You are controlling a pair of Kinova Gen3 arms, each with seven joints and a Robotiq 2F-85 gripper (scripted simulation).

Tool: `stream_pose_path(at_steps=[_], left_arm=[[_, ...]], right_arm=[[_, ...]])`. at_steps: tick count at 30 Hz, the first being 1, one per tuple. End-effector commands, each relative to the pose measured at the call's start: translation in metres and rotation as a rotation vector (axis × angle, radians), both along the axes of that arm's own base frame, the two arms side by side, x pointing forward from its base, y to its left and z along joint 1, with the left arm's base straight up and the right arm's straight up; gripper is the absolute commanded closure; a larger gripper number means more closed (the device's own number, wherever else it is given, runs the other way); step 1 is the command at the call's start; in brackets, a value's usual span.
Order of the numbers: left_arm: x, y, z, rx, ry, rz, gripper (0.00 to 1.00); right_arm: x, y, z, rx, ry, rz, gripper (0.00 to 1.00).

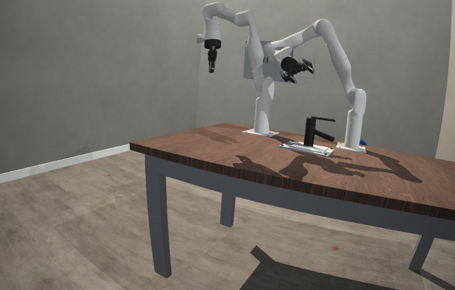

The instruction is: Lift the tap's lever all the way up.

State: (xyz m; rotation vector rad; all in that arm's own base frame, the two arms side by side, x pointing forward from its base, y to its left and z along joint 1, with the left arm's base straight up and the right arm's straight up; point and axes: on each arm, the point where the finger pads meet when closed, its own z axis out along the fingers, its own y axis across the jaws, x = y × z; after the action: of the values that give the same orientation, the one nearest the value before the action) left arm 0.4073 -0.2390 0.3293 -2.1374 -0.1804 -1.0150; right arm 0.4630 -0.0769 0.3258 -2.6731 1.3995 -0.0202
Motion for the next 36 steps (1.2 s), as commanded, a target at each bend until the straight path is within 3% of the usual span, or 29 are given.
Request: stream_pose_path(at_steps=[1,36], left_arm=[[0.000,0.000,0.001,-0.001,-0.001,0.000,0.002],[0.005,0.013,-0.002,-0.020,-0.003,0.041,0.002]], right_arm=[[0.000,0.000,0.001,0.000,-0.002,0.000,0.002],[0.000,0.000,0.001,0.000,-0.002,0.000,0.002]])
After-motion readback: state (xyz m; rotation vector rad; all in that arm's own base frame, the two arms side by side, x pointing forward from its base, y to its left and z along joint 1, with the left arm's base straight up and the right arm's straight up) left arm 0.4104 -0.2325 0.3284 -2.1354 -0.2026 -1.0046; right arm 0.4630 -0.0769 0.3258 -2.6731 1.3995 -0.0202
